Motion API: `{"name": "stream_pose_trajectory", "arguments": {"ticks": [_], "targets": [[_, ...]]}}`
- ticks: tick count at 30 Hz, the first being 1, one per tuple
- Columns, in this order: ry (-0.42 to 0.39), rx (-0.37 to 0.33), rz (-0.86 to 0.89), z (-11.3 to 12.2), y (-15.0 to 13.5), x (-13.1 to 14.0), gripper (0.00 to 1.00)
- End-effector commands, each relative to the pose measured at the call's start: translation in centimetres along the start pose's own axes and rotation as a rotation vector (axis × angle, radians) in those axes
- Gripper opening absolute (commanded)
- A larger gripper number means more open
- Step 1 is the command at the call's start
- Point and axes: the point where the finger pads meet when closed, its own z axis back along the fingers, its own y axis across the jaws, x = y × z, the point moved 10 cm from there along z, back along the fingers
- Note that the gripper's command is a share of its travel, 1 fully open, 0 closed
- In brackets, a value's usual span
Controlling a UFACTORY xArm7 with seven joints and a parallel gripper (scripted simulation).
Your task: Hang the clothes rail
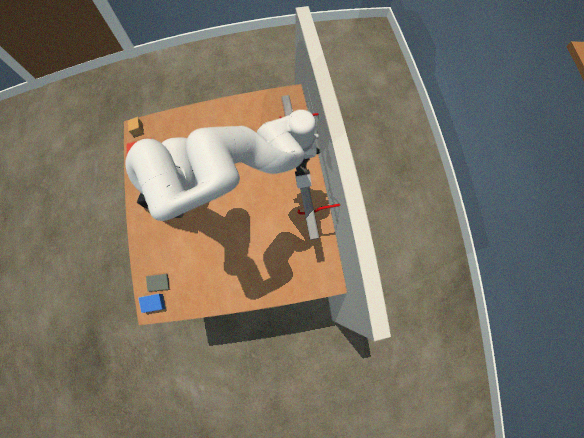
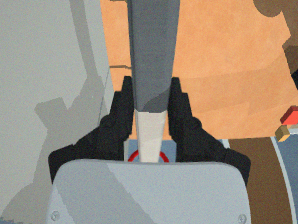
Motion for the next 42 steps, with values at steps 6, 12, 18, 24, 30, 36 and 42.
{"name": "stream_pose_trajectory", "arguments": {"ticks": [6, 12, 18, 24, 30, 36, 42], "targets": [[-0.001, -0.005, 0.000, 0.1, -0.1, 0.0, 0.00], [-0.001, -0.005, 0.000, 0.1, -0.1, 0.0, 0.00], [-0.001, -0.005, 0.000, -0.1, -0.1, 0.0, 0.00], [-0.001, -0.005, 0.000, -0.5, -0.1, 0.0, 0.00], [-0.001, -0.005, 0.000, -0.8, -0.1, 0.0, 0.00], [-0.001, -0.005, 0.000, -1.2, -0.1, 0.0, 0.00], [-0.001, -0.005, 0.000, -1.2, -0.1, 0.0, 0.00]]}}
